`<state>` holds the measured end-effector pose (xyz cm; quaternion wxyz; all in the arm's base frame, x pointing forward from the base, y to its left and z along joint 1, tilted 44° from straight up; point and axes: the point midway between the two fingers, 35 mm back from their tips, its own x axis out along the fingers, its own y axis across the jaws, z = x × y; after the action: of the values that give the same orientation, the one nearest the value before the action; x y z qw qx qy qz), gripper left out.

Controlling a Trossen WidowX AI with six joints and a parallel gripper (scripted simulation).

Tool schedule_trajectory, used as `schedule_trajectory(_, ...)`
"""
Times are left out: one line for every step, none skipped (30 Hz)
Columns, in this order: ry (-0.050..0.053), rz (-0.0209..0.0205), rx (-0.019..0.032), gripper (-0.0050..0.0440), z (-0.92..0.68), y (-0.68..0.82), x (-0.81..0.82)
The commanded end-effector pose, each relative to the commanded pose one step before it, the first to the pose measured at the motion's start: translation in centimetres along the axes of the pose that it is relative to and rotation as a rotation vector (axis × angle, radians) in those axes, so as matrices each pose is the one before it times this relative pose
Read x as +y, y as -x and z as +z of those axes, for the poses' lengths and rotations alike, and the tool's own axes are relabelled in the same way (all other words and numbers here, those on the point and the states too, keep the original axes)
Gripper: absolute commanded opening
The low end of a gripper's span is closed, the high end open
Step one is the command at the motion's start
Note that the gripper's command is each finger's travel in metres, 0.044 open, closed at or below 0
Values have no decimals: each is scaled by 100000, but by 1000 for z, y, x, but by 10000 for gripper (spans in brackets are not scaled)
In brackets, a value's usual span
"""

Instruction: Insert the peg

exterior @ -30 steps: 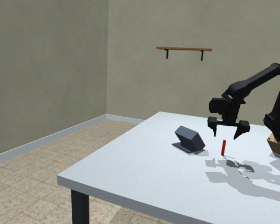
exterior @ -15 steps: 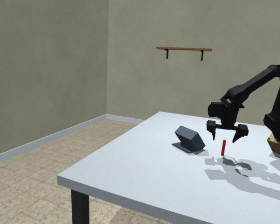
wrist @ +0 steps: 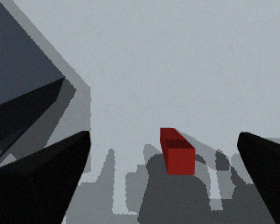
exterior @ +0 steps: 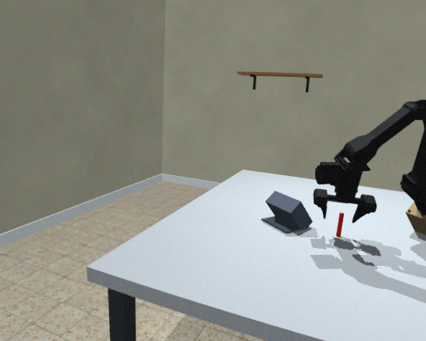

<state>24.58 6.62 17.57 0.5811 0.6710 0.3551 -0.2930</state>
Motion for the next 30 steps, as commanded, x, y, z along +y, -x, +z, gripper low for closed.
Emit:
schedule_trajectory(216, -456, 204, 440, 13, -646, -164)
schedule_trajectory(0, -4, -2, 440, 7, -165, -20)
schedule_trajectory(0, -3, -1, 440, 6, -135, -17)
schedule_trajectory(0, -2, -1, 440, 4, -81, -11)
schedule_trajectory(0, -1, 0, 440, 1, -27, -4)
schedule_trajectory(0, 0, 0, 440, 0, 0, 0)
schedule_trajectory(0, 0, 0, 440, 0, 0, 0)
schedule_trajectory(0, 0, 0, 440, 0, 0, 0)
schedule_trajectory(0, 0, 0, 440, 0, 0, 0)
schedule_trajectory(0, 0, 0, 440, 0, 0, 0)
schedule_trajectory(0, 0, 0, 440, 0, 0, 0)
schedule_trajectory(0, 0, 0, 440, 0, 0, 0)
schedule_trajectory(0, 0, 0, 440, 0, 0, 0)
schedule_trajectory(0, 0, 0, 440, 0, 0, 0)
schedule_trajectory(0, 0, 0, 416, 0, 0, 0)
schedule_trajectory(0, 0, 0, 392, 0, 0, 0)
schedule_trajectory(0, 0, 0, 368, 0, 0, 0)
schedule_trajectory(0, 0, 0, 344, 0, 0, 0)
schedule_trajectory(0, 0, 0, 320, 0, 0, 0)
schedule_trajectory(0, 0, 0, 296, 0, 0, 0)
schedule_trajectory(0, 0, 0, 272, 0, 0, 0)
schedule_trajectory(0, 0, 0, 248, 0, 0, 0)
schedule_trajectory(0, 0, 0, 224, 0, 0, 0)
schedule_trajectory(0, 0, 0, 200, 0, 0, 0)
schedule_trajectory(0, 0, 0, 176, 0, 0, 0)
schedule_trajectory(0, 0, 0, 152, 0, 0, 0)
schedule_trajectory(0, 0, 0, 128, 0, 0, 0)
schedule_trajectory(0, 0, 0, 128, 0, 0, 0)
schedule_trajectory(0, 0, 0, 121, 0, 0, 0)
schedule_trajectory(0, 0, 0, 121, 0, 0, 0)
